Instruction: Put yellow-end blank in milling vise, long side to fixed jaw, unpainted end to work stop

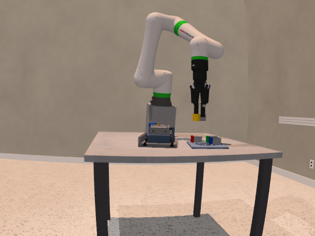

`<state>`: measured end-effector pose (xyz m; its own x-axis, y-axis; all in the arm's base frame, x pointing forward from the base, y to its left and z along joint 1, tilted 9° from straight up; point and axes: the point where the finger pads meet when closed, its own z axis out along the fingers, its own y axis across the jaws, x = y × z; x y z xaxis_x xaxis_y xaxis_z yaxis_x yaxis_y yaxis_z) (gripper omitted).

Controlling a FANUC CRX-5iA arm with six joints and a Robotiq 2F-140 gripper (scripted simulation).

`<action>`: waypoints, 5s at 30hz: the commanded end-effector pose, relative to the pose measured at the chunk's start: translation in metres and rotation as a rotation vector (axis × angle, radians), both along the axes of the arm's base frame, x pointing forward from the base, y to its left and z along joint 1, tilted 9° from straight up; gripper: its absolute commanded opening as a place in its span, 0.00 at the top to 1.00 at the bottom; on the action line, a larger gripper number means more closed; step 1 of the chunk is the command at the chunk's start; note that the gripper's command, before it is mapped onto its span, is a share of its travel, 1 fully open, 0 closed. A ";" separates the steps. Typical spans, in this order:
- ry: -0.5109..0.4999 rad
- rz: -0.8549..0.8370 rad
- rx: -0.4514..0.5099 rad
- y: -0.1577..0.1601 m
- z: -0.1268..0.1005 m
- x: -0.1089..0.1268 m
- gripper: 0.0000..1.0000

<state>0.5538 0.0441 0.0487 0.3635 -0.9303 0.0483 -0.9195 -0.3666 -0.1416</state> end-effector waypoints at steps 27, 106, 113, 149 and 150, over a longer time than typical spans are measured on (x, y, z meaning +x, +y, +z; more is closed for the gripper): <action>-0.001 -0.382 0.056 0.000 0.001 0.001 0.90; -0.001 -0.725 0.103 -0.113 -0.006 -0.016 0.90; -0.001 -0.725 0.103 -0.136 -0.007 -0.020 0.90; -0.001 -0.725 0.103 -0.233 -0.013 -0.034 0.90; -0.001 -0.725 0.103 -0.233 -0.013 -0.034 0.90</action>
